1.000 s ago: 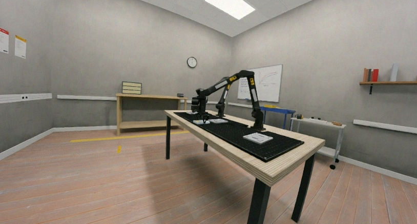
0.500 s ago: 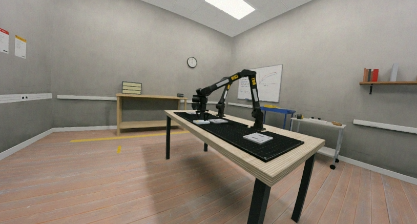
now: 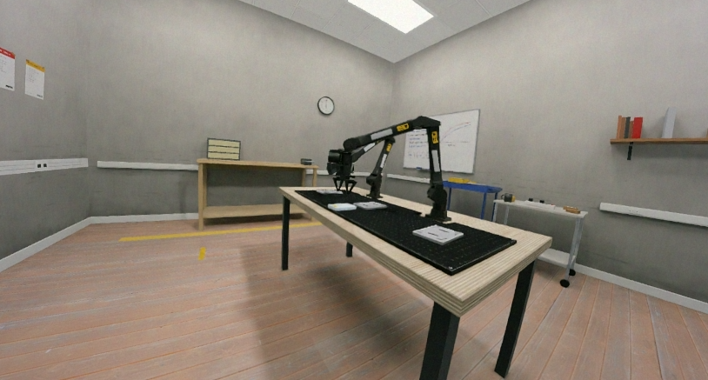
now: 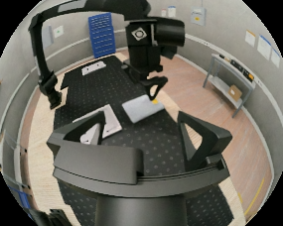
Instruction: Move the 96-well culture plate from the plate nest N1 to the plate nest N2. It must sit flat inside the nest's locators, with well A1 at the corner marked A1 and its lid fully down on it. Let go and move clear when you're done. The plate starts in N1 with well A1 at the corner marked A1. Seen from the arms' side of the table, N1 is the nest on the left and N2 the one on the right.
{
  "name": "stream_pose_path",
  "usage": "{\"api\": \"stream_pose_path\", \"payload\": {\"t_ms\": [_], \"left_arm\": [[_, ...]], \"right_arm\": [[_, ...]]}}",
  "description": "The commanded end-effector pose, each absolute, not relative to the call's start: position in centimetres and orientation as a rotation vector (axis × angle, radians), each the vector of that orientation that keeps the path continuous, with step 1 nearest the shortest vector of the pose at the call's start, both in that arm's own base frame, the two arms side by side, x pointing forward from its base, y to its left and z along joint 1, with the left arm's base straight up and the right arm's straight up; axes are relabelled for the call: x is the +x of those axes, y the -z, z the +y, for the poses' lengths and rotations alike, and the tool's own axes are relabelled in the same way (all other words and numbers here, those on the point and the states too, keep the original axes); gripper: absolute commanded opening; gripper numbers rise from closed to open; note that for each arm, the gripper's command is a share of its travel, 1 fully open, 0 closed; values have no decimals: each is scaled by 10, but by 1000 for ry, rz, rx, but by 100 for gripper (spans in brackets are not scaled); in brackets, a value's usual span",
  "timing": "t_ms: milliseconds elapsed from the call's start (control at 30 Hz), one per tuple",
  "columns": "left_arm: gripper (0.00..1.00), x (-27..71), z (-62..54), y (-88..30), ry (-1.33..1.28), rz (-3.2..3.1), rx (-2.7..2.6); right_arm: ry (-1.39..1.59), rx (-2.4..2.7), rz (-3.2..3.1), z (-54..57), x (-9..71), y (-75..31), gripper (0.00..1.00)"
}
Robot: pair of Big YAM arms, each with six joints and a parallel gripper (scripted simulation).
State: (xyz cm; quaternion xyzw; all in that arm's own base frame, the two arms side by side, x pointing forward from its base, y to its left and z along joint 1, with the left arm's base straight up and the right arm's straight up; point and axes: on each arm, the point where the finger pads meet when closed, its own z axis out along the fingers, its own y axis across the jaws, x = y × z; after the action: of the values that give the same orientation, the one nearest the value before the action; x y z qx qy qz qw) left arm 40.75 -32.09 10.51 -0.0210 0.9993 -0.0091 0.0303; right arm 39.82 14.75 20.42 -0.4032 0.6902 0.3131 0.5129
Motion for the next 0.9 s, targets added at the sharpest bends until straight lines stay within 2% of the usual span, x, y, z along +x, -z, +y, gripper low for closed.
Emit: {"api": "stream_pose_path", "payload": {"t_ms": [0,400,733,867], "left_arm": [[100,421,-339,-138,114,2979,-90],[100,405,-326,-121,46,2592,-53],[100,403,-319,-118,1,2500,-35],[100,416,-326,-163,33,2484,138]], "right_arm": [[-785,-940,1694,161,381,-216,100],[-544,-703,1824,183,286,-270,100],[-448,-557,1804,163,246,-285,100],[-429,-530,1796,157,240,-288,100]]}}
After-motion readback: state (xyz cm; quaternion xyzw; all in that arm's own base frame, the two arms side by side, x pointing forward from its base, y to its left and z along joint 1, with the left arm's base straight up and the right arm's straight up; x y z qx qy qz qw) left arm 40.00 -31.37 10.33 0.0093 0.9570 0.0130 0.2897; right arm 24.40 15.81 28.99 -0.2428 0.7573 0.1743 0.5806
